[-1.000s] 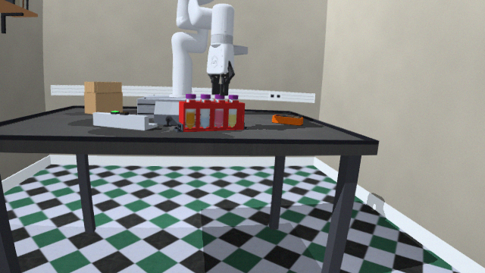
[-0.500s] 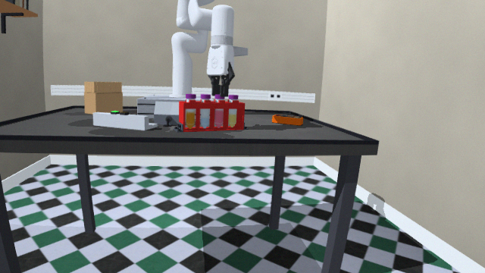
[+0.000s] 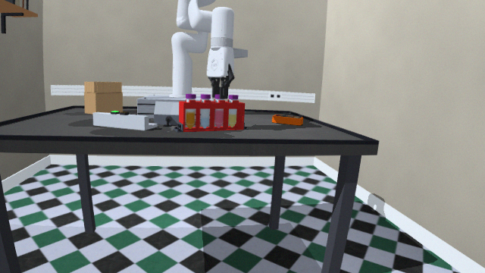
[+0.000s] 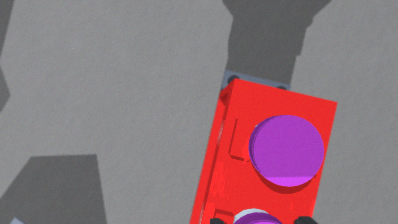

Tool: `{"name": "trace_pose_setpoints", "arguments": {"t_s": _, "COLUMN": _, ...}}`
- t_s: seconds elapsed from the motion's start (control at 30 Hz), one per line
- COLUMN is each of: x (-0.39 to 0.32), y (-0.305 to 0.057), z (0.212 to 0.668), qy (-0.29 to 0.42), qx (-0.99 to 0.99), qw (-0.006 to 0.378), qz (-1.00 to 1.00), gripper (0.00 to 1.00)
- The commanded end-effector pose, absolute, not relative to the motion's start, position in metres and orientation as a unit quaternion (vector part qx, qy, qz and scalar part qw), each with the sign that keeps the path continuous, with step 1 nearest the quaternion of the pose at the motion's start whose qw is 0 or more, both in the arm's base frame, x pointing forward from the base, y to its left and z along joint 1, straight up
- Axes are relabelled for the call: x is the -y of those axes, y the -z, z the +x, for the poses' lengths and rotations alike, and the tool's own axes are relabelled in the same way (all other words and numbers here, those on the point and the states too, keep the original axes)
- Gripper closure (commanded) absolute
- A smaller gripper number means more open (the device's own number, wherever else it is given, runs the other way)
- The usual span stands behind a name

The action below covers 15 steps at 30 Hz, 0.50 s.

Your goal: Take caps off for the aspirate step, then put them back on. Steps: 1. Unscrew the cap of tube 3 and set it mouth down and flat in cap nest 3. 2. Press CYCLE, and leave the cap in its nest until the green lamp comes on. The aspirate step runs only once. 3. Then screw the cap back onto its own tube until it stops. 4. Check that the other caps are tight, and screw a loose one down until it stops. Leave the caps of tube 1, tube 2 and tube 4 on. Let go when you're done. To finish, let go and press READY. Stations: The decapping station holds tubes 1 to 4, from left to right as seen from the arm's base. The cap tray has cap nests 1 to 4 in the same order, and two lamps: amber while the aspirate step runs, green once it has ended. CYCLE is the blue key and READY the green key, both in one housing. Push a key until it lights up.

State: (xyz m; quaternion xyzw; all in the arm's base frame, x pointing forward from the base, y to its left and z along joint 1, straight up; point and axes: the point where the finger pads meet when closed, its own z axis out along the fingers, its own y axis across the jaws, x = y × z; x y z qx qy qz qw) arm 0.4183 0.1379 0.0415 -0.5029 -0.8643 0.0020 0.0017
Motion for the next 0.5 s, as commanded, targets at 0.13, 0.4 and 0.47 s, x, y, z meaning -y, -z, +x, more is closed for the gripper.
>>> {"name": "trace_pose_setpoints", "arguments": {"t_s": 0.13, "x": -0.1384, "y": -0.0427, "z": 0.42, "qy": -0.002, "qx": 0.864, "qw": -0.002, "qz": -0.503, "gripper": 1.0}}
{"name": "trace_pose_setpoints", "arguments": {"t_s": 0.4, "x": -0.1384, "y": -0.0427, "z": 0.42, "qy": -0.002, "qx": 0.864, "qw": -0.002, "qz": -0.503, "gripper": 1.0}}
{"name": "trace_pose_setpoints", "arguments": {"t_s": 0.47, "x": -0.1384, "y": -0.0427, "z": 0.42, "qy": -0.002, "qx": 0.859, "qw": -0.002, "qz": -0.512, "gripper": 1.0}}
